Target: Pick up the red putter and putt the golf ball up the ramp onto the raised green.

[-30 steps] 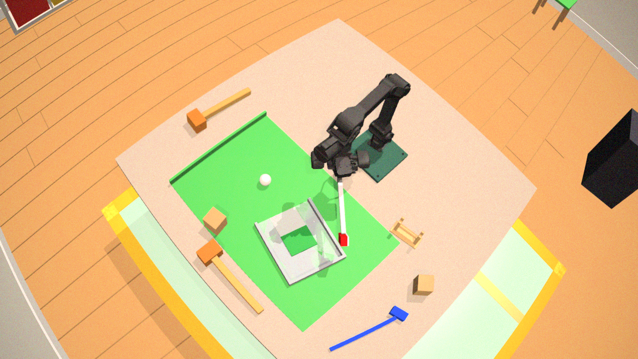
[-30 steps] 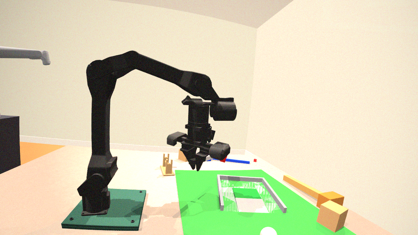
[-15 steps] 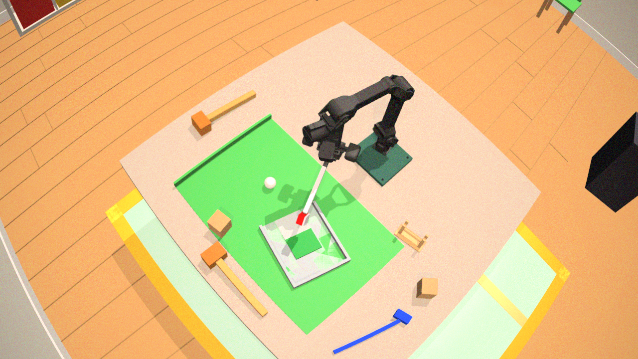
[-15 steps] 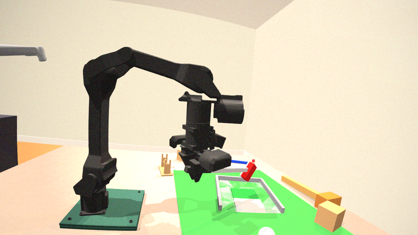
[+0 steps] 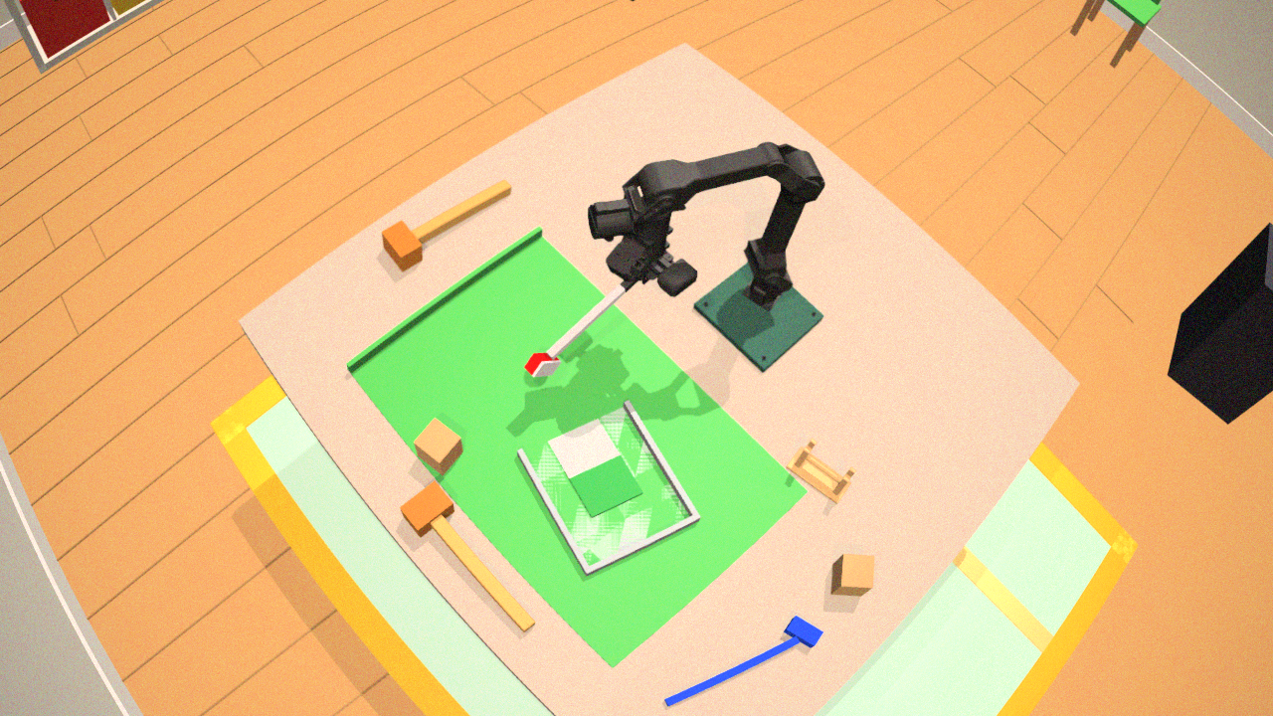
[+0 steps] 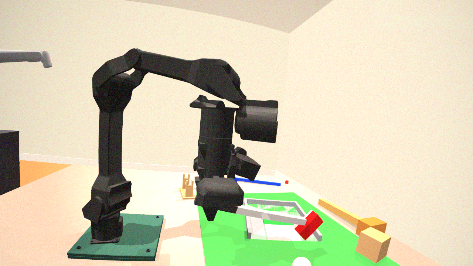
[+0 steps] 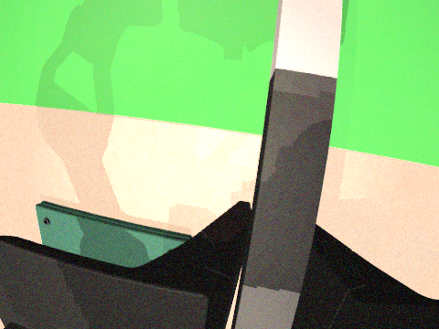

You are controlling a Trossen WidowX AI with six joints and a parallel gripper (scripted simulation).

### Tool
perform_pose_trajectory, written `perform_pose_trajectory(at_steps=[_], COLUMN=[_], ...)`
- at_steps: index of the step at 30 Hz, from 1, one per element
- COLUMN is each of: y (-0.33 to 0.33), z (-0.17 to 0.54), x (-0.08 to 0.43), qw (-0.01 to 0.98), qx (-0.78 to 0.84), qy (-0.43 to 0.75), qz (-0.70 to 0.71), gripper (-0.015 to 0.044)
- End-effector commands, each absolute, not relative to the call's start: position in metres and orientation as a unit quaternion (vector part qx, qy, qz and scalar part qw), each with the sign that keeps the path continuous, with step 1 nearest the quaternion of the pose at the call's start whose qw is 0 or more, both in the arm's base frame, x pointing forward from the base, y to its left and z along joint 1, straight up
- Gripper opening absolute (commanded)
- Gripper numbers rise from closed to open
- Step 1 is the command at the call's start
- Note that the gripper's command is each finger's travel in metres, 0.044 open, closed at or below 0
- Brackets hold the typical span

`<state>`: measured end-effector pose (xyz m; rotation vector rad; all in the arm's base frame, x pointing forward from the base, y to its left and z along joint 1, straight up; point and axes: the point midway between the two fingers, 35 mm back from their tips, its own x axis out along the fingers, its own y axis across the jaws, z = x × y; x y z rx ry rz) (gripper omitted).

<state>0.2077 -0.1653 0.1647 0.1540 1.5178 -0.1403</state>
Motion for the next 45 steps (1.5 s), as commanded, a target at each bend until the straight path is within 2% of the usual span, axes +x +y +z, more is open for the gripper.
perform_pose_trajectory(at_steps=[1, 7, 45], y=[-0.183, -0.197, -0.199], z=[0.17, 0.171, 0.108], x=[0.192, 0.173, 0.175], qw=[0.712, 0.696, 0.696], qx=[0.11, 0.151, 0.151], qy=[0.684, 0.683, 0.683], qz=[-0.116, -0.163, -0.163], gripper=[0.0, 0.0, 0.0])
